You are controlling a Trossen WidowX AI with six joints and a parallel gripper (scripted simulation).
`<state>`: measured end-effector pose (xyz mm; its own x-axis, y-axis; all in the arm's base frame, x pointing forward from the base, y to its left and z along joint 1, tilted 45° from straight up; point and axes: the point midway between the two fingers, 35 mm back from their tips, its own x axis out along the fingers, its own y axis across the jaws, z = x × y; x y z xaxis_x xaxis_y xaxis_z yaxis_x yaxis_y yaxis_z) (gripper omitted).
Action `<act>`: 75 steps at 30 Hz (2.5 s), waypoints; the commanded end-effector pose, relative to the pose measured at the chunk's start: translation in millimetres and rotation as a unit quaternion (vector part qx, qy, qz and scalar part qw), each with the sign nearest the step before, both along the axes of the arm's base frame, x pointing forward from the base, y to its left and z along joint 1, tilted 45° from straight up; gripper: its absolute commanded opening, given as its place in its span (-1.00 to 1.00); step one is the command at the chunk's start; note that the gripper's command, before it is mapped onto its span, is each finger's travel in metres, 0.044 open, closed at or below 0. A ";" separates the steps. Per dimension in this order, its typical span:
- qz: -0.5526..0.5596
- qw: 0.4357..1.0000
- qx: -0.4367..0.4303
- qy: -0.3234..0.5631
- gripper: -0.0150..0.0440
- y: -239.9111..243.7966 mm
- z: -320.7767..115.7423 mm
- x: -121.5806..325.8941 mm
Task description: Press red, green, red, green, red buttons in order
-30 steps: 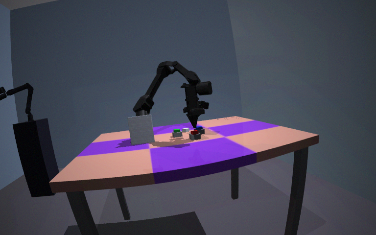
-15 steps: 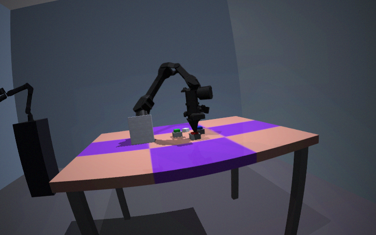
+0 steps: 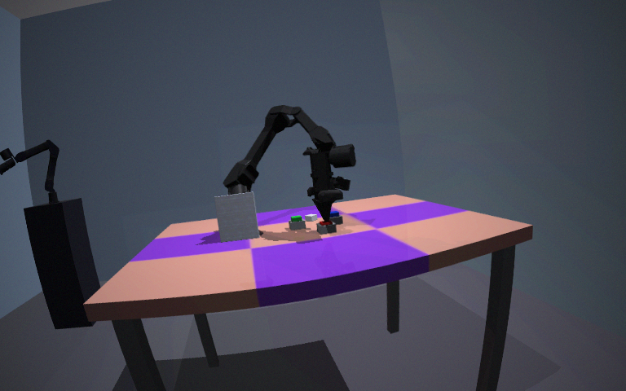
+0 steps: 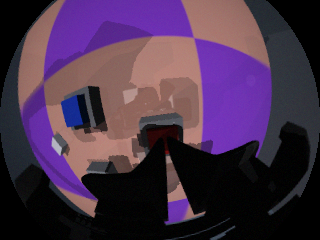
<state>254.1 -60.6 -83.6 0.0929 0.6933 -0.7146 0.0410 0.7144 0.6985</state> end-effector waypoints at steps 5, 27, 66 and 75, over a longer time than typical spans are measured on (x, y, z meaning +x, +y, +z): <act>-0.002 1.000 0.002 0.004 -0.42 -22.6 23.8 -4.9; -0.002 1.000 0.003 0.006 -0.42 -6.6 127.9 -50.4; -0.002 1.000 0.006 0.006 -0.42 89.7 78.6 -66.2; -0.002 1.000 0.006 0.006 -0.42 90.6 77.9 -66.2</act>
